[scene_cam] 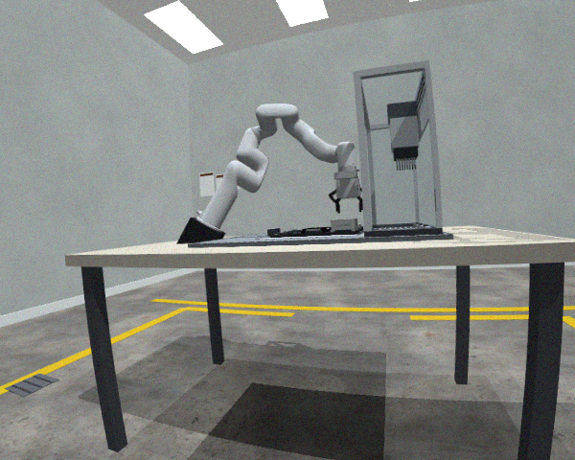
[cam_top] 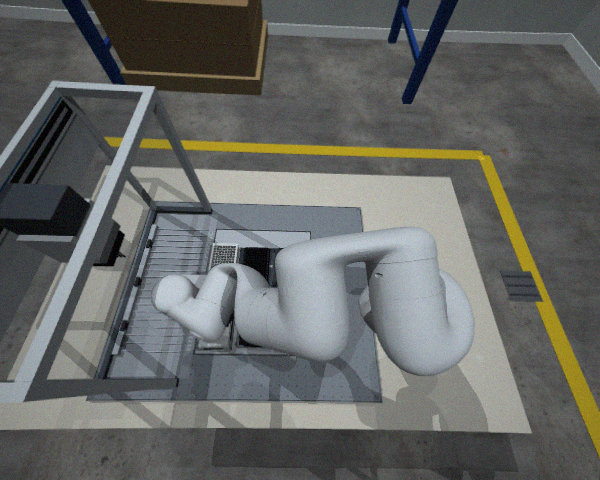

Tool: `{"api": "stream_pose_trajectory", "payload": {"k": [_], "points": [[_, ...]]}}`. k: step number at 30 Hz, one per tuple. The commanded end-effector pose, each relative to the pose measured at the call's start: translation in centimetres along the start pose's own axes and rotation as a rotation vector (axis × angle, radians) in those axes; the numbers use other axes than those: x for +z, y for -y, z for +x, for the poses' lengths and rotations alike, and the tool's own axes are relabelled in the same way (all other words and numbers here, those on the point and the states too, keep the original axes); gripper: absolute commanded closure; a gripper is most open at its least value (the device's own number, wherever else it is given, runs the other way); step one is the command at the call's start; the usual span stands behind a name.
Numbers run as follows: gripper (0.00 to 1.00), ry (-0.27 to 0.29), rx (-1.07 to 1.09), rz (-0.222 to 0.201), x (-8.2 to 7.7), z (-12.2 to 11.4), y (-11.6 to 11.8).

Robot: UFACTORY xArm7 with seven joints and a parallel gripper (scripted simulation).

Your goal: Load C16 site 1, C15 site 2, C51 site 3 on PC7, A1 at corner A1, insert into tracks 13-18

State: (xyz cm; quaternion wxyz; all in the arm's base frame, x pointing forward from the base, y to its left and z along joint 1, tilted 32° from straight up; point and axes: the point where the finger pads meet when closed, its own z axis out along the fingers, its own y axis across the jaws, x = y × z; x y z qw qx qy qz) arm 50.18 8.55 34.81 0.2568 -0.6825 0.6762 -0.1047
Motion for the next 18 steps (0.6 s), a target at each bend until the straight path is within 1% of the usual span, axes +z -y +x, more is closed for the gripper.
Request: {"api": "stream_pose_trajectory", "payload": {"k": [1,13,15,18], "points": [[0.0,-0.001,0.0,0.004,0.7,0.0,0.2],[0.0,-0.001,0.0,0.004,2.7,0.0,0.2],[0.0,-0.001,0.0,0.004,2.7,0.0,0.2],[0.0,-0.001,0.0,0.004,3.2,0.0,0.2]]}}
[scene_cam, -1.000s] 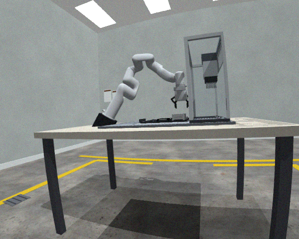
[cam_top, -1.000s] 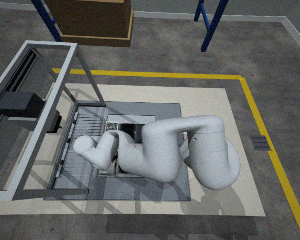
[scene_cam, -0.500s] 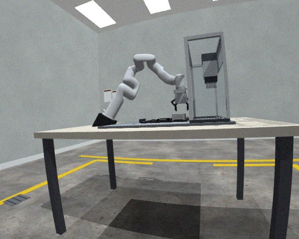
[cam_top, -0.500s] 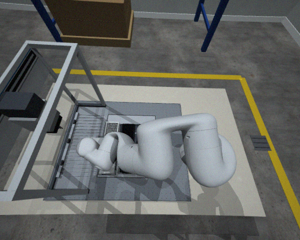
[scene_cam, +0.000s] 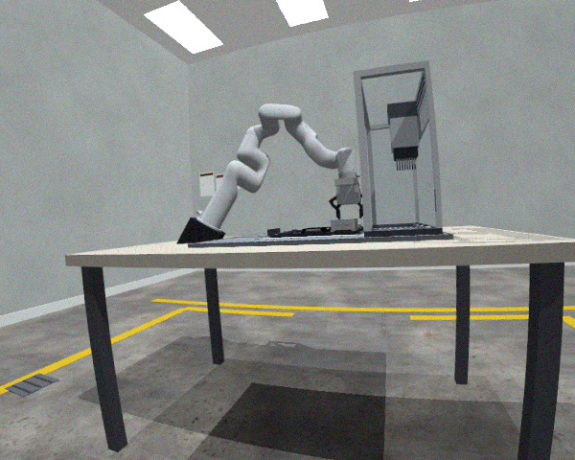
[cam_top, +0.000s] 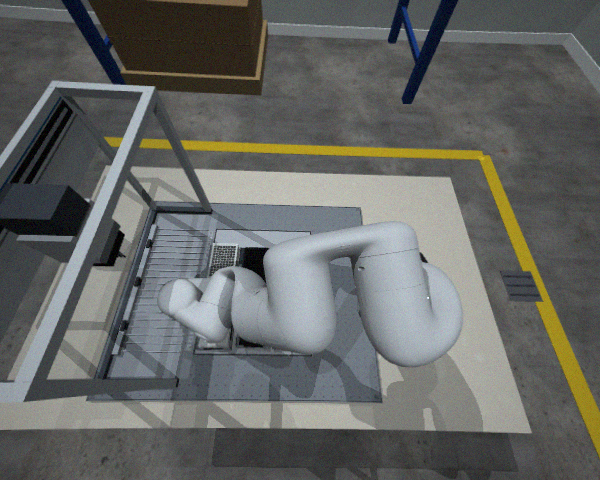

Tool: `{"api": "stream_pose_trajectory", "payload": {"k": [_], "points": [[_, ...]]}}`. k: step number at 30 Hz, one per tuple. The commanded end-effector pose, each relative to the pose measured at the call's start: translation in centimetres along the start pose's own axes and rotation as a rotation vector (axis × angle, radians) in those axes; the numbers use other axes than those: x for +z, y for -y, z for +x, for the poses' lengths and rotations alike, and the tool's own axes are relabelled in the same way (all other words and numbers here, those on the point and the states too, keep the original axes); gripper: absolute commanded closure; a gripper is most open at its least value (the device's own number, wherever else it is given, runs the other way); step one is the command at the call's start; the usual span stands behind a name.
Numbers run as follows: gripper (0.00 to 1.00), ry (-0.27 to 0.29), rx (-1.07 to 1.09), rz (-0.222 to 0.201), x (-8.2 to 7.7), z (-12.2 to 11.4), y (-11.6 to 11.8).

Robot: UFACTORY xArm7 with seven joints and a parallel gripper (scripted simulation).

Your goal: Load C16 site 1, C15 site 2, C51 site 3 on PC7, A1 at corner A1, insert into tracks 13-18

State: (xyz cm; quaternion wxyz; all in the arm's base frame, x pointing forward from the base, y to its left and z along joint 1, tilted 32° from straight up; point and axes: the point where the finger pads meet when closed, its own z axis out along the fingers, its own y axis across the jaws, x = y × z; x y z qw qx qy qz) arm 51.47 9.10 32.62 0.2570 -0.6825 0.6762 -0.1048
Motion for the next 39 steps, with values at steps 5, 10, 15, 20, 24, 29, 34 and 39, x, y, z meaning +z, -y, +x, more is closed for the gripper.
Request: {"api": "stream_pose_trajectory", "payload": {"k": [5,10,15,20,24,29,34,39], "points": [[0.0,-0.001,0.0,0.004,1.0,0.0,0.2],[0.0,-0.001,0.0,0.004,1.0,0.0,0.2],[0.0,-0.001,0.0,0.004,1.0,0.0,0.2],[0.0,-0.001,0.0,0.004,1.0,0.0,0.2],[0.0,-0.001,0.0,0.004,1.3,0.0,0.2],[0.0,-0.001,0.0,0.004,1.6,0.0,0.2],[0.0,-0.001,0.0,0.004,1.8,0.0,0.2],[0.0,-0.001,0.0,0.004,2.2,0.0,0.2]]}}
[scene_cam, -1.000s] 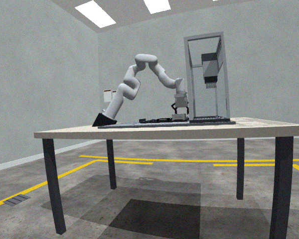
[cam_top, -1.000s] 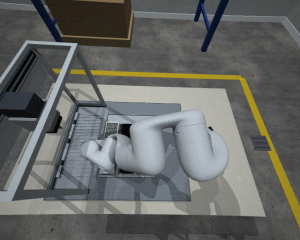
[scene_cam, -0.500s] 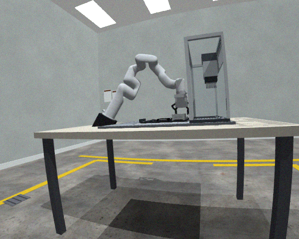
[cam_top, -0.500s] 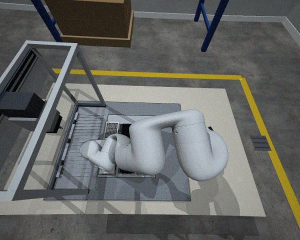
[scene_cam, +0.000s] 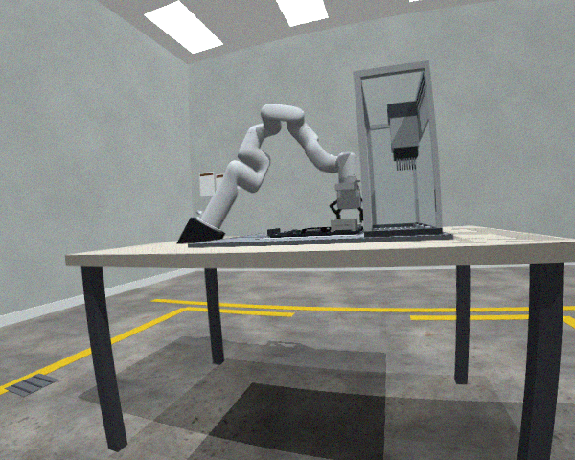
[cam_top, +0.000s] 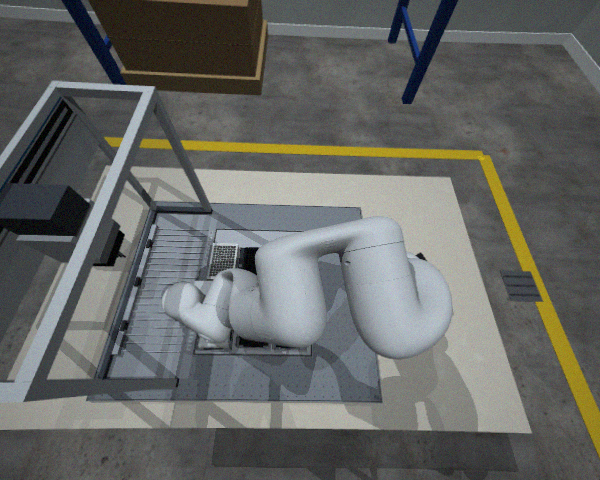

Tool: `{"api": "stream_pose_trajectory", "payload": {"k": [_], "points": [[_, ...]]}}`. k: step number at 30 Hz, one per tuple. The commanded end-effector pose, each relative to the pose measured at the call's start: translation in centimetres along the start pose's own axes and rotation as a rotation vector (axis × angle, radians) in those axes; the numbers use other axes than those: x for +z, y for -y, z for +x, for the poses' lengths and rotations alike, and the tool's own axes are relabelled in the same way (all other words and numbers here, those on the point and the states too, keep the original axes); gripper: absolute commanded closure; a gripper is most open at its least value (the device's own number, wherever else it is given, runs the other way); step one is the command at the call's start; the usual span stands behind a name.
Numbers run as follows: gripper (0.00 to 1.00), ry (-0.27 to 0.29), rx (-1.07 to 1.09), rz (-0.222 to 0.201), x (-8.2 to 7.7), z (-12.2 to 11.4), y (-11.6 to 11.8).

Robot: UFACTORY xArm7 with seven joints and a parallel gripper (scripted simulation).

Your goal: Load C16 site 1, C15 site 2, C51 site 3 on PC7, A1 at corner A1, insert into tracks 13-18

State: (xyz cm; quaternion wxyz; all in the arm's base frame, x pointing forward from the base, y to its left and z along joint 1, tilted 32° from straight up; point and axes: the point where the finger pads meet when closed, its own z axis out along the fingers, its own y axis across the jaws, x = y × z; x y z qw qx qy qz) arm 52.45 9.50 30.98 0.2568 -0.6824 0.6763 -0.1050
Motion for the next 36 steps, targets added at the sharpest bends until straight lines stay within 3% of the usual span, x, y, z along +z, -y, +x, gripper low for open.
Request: {"api": "stream_pose_trajectory", "payload": {"k": [1,34,35,36], "points": [[0.0,-0.001,0.0,0.003,0.28,0.01,0.14],[0.0,-0.001,0.0,0.003,1.02,0.01,0.14],[1.0,-0.001,0.0,0.003,0.96,0.01,0.15],[1.0,-0.001,0.0,0.003,0.96,0.01,0.15]]}}
